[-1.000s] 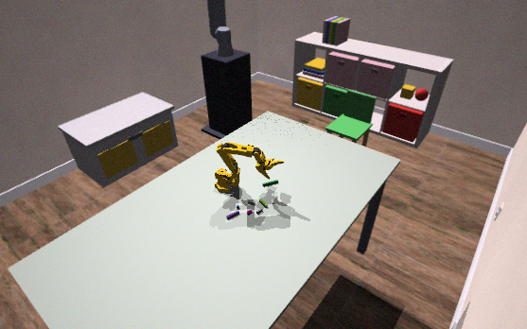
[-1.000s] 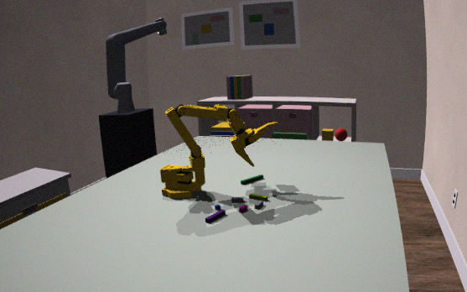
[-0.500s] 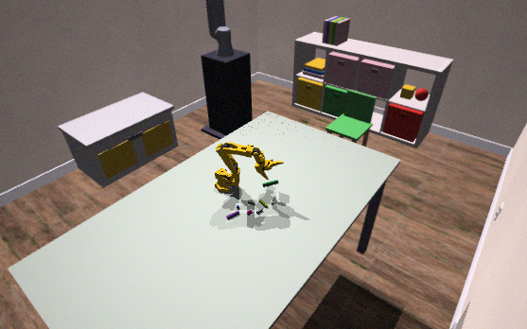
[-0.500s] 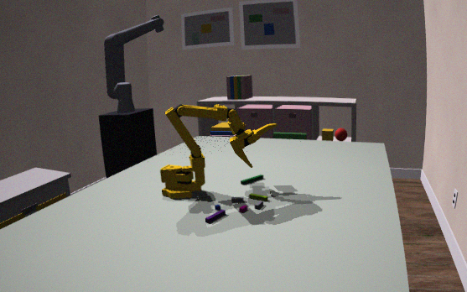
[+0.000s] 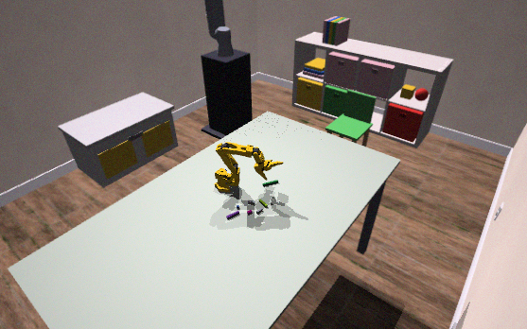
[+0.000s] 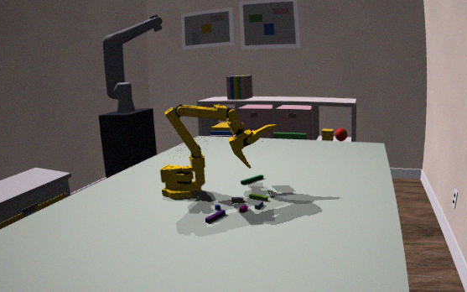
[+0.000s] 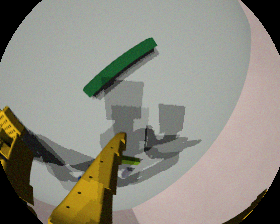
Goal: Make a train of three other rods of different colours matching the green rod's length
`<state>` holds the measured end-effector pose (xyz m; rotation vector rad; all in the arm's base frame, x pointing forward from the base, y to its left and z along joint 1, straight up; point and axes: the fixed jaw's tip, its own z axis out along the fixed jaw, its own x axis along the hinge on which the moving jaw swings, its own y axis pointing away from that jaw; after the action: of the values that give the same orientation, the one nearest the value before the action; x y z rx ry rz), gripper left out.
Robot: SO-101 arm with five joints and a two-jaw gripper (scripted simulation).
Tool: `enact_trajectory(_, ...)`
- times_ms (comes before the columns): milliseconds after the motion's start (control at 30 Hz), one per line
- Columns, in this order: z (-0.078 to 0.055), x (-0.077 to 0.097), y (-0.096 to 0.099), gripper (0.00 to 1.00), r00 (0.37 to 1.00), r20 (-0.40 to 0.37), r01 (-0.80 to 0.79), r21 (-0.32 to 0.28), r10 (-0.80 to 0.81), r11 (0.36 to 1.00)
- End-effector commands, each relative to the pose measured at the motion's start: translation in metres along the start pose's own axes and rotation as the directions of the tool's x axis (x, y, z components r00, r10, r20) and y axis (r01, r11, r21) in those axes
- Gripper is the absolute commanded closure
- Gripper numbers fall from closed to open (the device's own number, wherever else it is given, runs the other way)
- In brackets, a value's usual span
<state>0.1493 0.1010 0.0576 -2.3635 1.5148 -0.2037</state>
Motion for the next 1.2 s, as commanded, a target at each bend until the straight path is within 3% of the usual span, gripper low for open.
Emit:
enact_trajectory(0, -0.006, -0.001, -0.006, 0.0, 1.0, 0.007, 0.011, 0.036, -0.011, 0.999)
enact_trajectory(333, -0.01, -0.001, -0.008, 0.0, 0.999, 0.007, 0.031, 0.046, -0.031, 0.998)
enact_trajectory(367, -0.004, 0.0, 0.0, 0.0, 1.0, 0.001, 0.026, 0.0, -0.026, 1.0)
enact_trajectory(900, -0.011, 0.0, -0.003, 0.0, 0.998, 0.003, 0.057, 0.021, -0.057, 0.998)
enact_trajectory(933, -0.005, 0.001, 0.005, 0.0, 0.999, -0.002, 0.051, -0.027, -0.051, 0.998)
enact_trajectory(1167, -0.01, -0.001, 0.006, 0.0, 0.997, 0.002, 0.071, -0.034, -0.071, 0.997)
